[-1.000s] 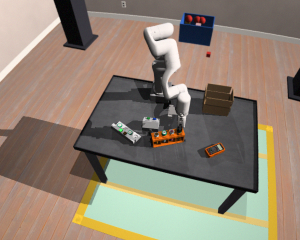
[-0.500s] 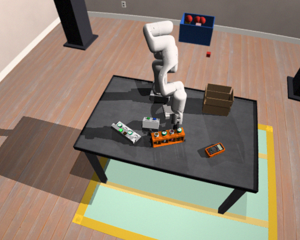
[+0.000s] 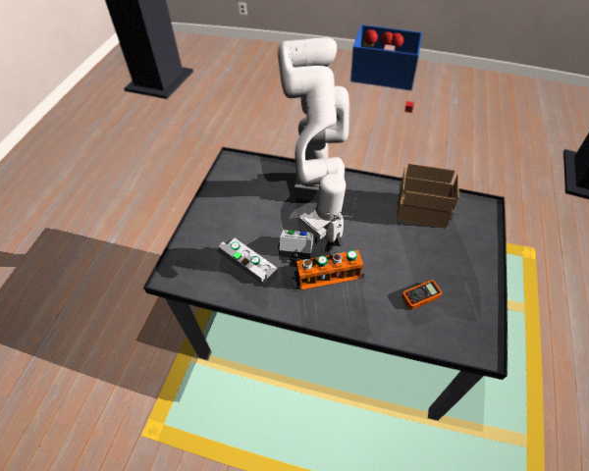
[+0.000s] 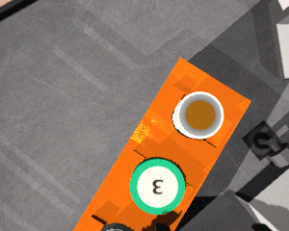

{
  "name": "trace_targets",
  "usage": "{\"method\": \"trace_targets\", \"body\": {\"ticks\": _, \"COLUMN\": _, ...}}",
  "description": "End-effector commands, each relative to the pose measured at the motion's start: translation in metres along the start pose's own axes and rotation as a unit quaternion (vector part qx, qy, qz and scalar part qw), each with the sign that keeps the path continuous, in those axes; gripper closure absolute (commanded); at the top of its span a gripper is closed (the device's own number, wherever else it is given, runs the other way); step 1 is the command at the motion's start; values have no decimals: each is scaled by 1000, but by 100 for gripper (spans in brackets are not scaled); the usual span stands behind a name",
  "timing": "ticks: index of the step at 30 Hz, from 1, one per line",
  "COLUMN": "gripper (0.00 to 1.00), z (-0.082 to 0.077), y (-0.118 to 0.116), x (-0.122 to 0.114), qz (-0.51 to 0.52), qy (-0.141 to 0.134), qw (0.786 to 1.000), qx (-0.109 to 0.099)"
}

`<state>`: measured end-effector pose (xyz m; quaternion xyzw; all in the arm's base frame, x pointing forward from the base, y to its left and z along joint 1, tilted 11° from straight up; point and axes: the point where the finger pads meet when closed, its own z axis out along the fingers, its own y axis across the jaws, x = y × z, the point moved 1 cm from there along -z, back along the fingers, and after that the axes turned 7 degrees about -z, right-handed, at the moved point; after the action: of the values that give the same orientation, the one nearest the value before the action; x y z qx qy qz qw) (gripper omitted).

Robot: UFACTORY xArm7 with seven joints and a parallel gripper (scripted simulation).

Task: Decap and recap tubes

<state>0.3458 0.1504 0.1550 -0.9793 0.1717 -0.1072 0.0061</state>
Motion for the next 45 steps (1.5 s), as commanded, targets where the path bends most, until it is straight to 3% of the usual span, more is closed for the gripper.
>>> {"method": "trace_targets", "body": {"ticks": 1, "gripper": 54, "z": 0, "y": 29, "x": 20, "qz": -64, "qy": -21, "qw": 997, "qx": 23}}
{"method": "trace_targets", "body": {"ticks": 6, "gripper": 54, "z": 2, "y": 56, "x": 36, "qz": -64, "qy": -21, "qw": 997, "qx": 22}}
{"method": "trace_targets", "body": {"ticks": 8, "gripper": 54, "z": 2, "y": 56, "x": 36, "qz": -64, "qy": -21, "qw": 997, "qx": 22}}
{"method": "trace_targets", "body": {"ticks": 36, "gripper": 54, "z": 13, "y": 212, "x": 132, "qz": -64, "qy": -21, "qw": 997, "qx": 22}}
{"method": "trace_targets", "body": {"ticks": 45, "gripper": 54, "z": 13, "y": 213, "x": 133, "qz": -64, "qy": -21, "qw": 997, "qx": 22}}
